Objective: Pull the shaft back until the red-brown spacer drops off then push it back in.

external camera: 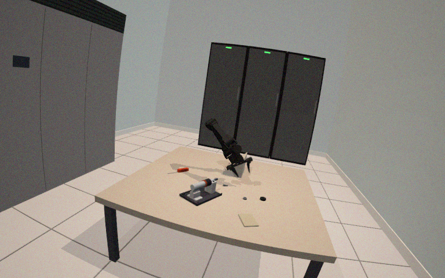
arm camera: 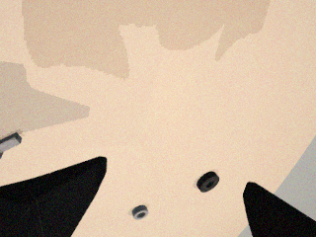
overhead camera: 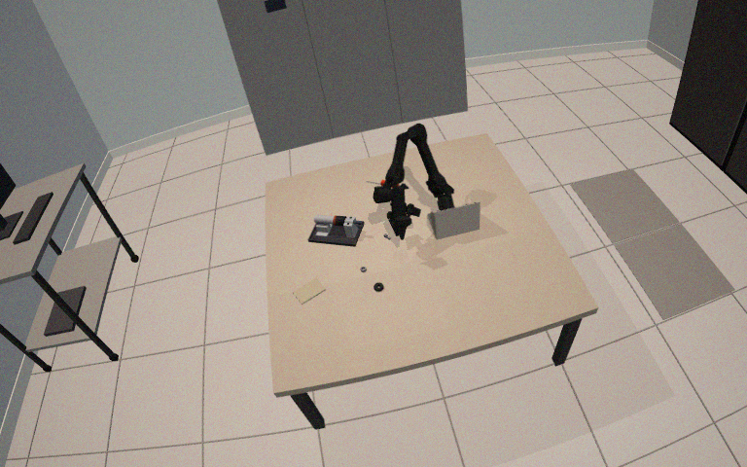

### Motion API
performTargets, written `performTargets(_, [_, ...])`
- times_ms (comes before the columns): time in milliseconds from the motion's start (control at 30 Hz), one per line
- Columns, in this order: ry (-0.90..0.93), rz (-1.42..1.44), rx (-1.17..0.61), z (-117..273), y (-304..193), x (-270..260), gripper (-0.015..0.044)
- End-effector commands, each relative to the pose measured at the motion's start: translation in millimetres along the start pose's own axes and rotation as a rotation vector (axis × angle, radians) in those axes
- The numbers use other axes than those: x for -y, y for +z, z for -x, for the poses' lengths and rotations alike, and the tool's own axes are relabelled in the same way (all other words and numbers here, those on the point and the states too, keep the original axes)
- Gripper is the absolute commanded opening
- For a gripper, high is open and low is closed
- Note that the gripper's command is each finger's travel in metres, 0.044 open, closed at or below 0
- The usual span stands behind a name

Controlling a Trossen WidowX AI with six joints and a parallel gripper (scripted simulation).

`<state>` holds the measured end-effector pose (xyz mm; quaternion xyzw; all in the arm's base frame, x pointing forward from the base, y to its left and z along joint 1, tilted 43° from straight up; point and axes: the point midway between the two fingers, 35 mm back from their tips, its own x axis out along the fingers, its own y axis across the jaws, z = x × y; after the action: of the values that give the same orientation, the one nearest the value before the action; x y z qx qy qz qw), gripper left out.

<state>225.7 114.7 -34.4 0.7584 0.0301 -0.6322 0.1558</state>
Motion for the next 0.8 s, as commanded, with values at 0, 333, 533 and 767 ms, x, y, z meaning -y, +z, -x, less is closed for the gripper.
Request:
performTargets(0, [0.003, -0.018, -0.006, 0, -1, -1, 0.0426])
performTargets(333, [0.041, -1.066, -0.391, -2, -58, -35, 0.0440])
performTargets(533, [-0.116, -1.740, -0.675, 8, -85, -61, 0.0440])
performTargets(767, [-0.305, -2.144, -0.884, 20, -99, -81, 0.0440])
